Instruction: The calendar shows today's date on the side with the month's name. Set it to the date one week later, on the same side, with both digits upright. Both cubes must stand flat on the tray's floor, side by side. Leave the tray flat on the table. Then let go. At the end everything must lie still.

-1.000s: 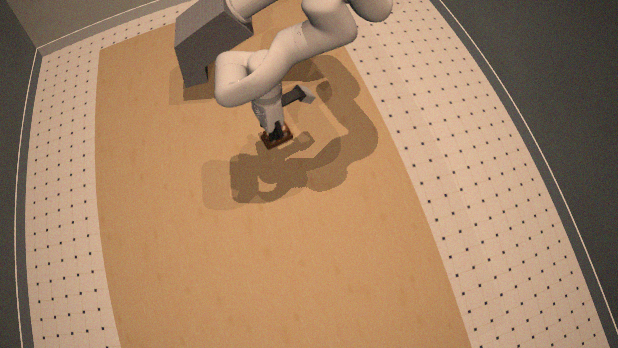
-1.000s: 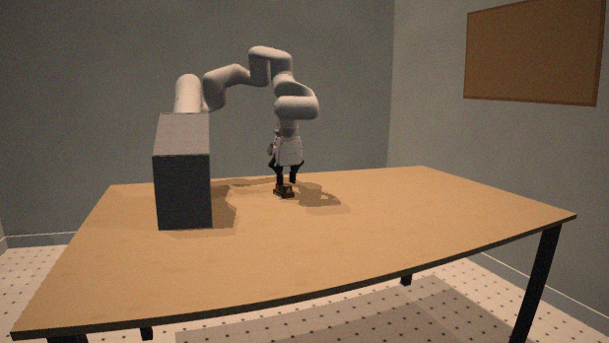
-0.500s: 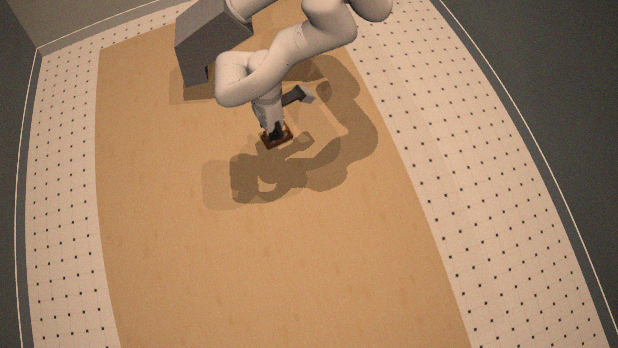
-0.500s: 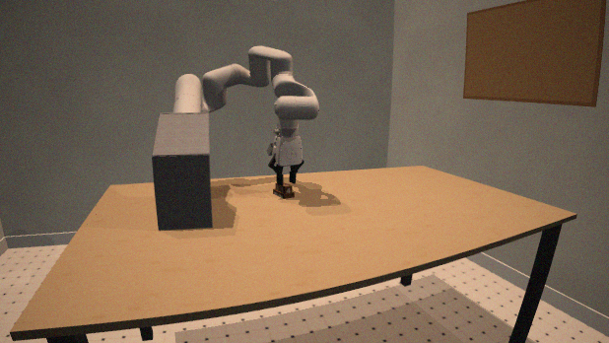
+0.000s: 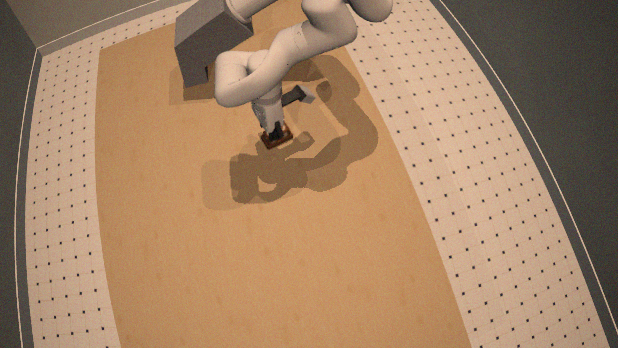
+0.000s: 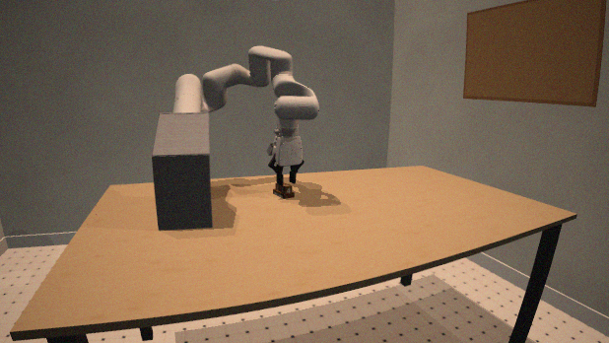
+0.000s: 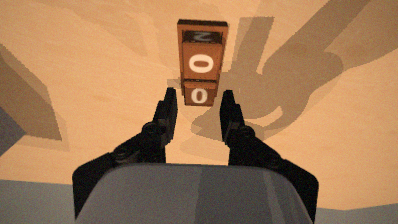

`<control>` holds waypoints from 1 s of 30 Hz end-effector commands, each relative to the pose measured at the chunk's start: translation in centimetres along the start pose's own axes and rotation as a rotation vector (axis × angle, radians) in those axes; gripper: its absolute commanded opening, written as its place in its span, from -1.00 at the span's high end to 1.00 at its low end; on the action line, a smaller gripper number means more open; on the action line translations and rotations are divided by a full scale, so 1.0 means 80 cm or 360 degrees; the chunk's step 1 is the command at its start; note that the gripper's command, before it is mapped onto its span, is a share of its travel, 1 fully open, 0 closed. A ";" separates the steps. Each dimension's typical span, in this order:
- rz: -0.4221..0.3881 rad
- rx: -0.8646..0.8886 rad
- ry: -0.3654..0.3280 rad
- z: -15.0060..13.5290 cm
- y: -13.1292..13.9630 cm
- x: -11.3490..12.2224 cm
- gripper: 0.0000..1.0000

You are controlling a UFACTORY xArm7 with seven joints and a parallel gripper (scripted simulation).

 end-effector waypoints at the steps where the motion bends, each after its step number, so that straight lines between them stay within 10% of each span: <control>1: -0.0005 0.0000 0.0003 0.000 0.001 0.002 0.01; 30: -0.0005 0.0000 0.0003 0.000 0.001 -0.031 0.01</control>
Point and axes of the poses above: the point where the finger pads meet when closed, its own x axis back along the fingers, its own z axis across the jaws, y = z × x, the point moved 7 cm from there along x, back along the fingers, and after that the axes turned 11 degrees about x, right-handed, at the moved point
